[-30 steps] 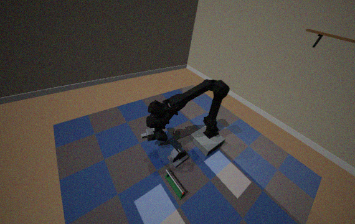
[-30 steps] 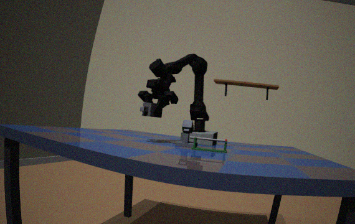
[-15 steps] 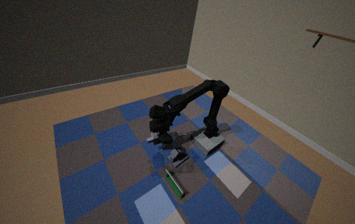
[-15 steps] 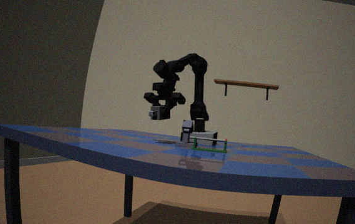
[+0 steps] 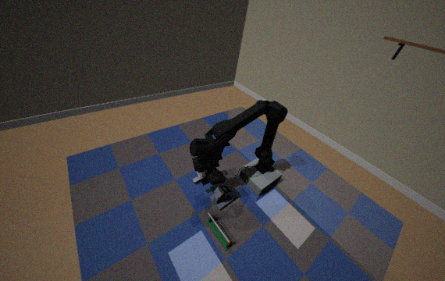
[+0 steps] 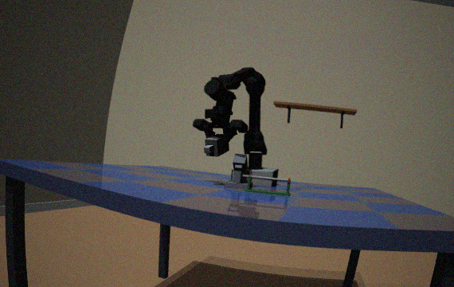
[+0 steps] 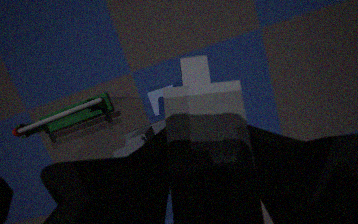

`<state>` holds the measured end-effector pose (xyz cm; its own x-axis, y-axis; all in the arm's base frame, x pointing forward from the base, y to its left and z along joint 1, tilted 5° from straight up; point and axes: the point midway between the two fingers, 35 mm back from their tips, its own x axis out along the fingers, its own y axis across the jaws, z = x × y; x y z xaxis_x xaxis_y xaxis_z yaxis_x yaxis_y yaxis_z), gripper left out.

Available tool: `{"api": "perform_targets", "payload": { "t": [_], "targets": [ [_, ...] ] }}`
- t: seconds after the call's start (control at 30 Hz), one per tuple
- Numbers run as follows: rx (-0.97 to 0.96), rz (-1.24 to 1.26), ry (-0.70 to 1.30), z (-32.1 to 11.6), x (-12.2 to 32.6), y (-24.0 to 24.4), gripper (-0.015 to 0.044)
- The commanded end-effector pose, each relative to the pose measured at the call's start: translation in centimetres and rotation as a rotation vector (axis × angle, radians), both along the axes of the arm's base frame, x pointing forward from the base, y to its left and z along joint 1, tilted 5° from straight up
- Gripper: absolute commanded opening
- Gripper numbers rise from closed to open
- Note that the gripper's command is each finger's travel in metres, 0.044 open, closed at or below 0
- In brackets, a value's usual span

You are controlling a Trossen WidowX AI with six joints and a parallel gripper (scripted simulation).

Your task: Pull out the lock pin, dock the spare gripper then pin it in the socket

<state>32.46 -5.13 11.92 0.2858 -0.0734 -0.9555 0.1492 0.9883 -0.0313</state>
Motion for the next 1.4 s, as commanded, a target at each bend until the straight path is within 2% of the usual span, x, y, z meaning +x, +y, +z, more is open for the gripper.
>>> {"api": "perform_targets", "payload": {
  "t": [0.0,0.67,1.37],
  "targets": [
    [0.0,0.018,0.031,0.5,-0.4,0.9,0.0],
    [-0.001,0.131,0.213,1.5,-3.9,5.4,0.0],
    [-0.042,0.166,0.48,3.0,-9.2,7.2,0.0]
  ]
}}
